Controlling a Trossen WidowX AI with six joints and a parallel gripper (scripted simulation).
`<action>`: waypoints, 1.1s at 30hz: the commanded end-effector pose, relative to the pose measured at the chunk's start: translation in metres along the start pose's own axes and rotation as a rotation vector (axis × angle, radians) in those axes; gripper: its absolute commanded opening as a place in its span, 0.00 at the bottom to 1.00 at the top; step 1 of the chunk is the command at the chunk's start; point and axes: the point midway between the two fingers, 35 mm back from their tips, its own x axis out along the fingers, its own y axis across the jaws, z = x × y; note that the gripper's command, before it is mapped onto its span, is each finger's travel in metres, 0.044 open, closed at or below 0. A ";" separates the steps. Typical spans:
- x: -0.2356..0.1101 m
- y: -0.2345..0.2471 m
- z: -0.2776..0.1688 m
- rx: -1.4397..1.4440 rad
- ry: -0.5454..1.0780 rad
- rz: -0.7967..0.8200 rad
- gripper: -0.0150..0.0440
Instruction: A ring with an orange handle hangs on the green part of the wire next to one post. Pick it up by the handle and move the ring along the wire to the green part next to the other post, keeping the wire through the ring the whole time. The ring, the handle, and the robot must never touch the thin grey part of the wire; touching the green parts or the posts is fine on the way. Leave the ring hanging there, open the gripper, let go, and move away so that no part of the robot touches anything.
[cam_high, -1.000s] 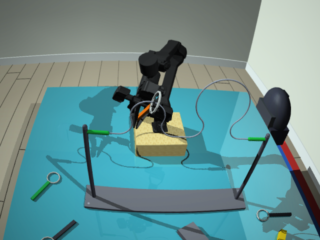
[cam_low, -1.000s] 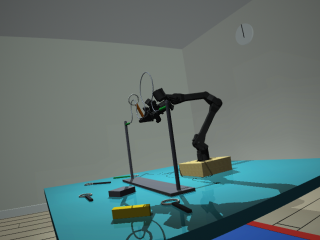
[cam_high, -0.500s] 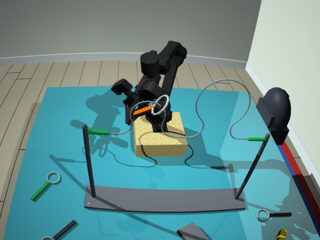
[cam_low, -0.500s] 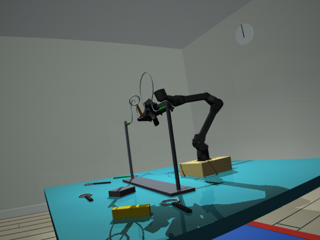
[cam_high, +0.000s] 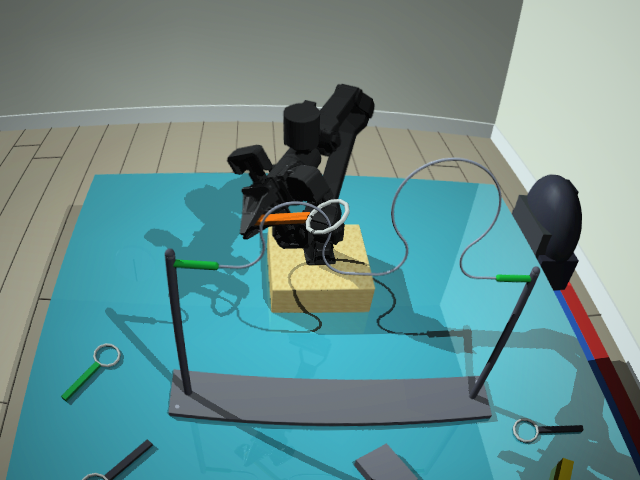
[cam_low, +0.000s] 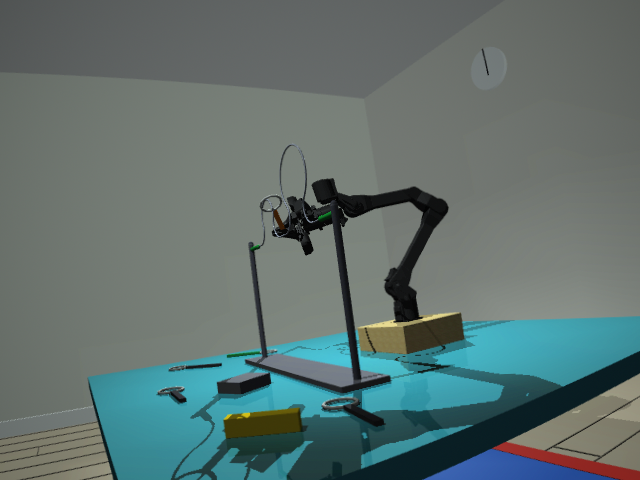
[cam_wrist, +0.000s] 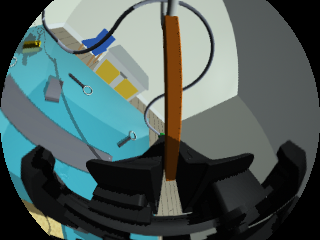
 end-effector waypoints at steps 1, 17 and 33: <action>0.000 -0.004 -0.002 -0.076 0.000 -0.042 0.00; -0.001 -0.026 0.003 -0.370 -0.025 -0.211 0.00; -0.002 -0.037 0.008 -0.588 -0.044 -0.337 0.00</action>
